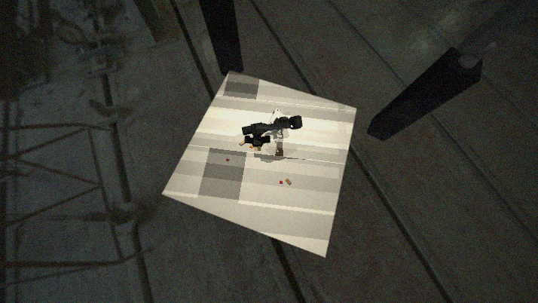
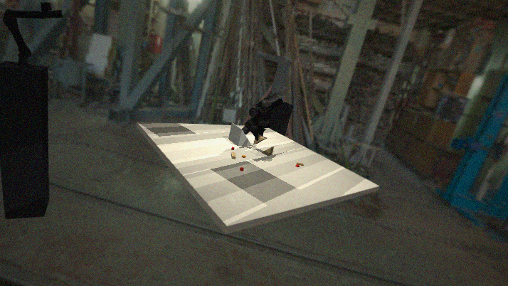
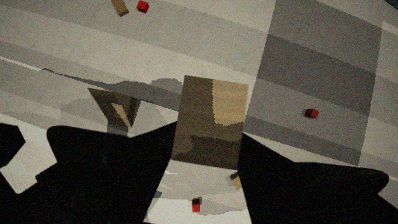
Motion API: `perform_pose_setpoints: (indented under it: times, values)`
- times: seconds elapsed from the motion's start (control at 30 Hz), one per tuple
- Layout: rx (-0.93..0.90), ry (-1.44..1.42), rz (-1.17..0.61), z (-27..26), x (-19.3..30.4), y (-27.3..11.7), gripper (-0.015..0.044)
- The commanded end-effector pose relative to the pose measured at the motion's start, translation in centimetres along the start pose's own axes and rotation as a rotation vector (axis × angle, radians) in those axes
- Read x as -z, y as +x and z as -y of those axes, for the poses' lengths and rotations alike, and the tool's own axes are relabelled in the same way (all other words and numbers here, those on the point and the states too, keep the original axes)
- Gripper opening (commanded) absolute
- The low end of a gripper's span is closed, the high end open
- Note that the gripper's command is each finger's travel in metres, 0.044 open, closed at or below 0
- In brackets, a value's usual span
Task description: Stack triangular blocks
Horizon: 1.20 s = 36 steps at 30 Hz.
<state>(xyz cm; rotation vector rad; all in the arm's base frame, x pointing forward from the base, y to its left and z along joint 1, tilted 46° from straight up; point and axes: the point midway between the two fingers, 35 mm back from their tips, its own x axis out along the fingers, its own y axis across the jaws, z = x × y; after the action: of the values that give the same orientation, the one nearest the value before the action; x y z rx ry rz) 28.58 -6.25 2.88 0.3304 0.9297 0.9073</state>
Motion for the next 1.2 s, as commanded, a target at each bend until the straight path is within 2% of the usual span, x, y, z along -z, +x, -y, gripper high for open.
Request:
perform_pose_setpoints:
  times: [0.0, 1.17]
  values:
    - [-0.009, 0.015, -0.005, -1.9, 0.1, 0.1, 0.0000]
    - [-0.034, 0.022, -0.006, -15.1, 2.9, 1.7, 0.0000]
